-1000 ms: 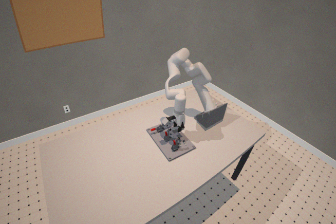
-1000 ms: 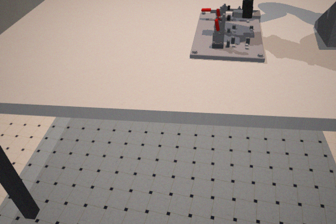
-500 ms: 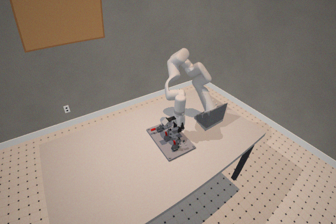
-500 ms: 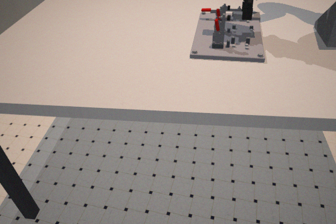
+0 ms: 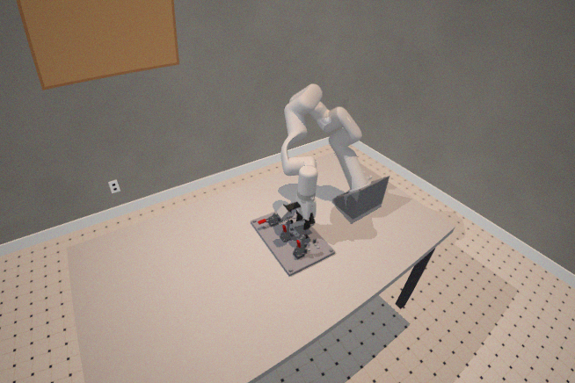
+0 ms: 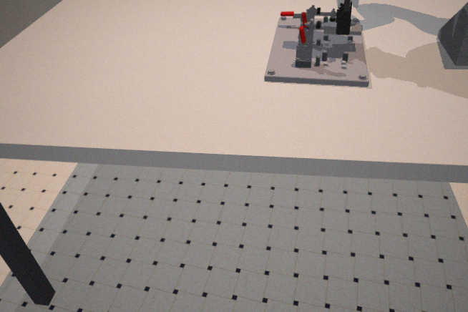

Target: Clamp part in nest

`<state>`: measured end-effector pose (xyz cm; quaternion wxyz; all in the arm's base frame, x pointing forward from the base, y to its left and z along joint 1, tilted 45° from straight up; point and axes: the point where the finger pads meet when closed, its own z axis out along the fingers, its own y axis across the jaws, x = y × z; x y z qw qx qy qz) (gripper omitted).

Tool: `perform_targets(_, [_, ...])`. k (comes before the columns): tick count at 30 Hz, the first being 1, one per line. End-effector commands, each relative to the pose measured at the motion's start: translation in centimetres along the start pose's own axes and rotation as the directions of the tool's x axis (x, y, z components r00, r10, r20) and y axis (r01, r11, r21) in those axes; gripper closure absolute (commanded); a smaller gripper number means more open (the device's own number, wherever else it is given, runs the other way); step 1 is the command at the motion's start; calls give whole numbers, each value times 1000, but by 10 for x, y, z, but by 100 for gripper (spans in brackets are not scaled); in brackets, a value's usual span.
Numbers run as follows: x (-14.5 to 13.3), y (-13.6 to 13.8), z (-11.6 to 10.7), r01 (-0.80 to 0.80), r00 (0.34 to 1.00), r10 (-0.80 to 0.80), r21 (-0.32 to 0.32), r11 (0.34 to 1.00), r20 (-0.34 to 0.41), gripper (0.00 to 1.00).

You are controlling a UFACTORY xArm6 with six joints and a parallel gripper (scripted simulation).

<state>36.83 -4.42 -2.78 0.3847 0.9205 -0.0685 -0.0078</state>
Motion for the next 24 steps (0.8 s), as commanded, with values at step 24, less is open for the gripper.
perform_targets(24, [2, 0, 28, -1, 1000, 1, 2, 1000, -3, 100])
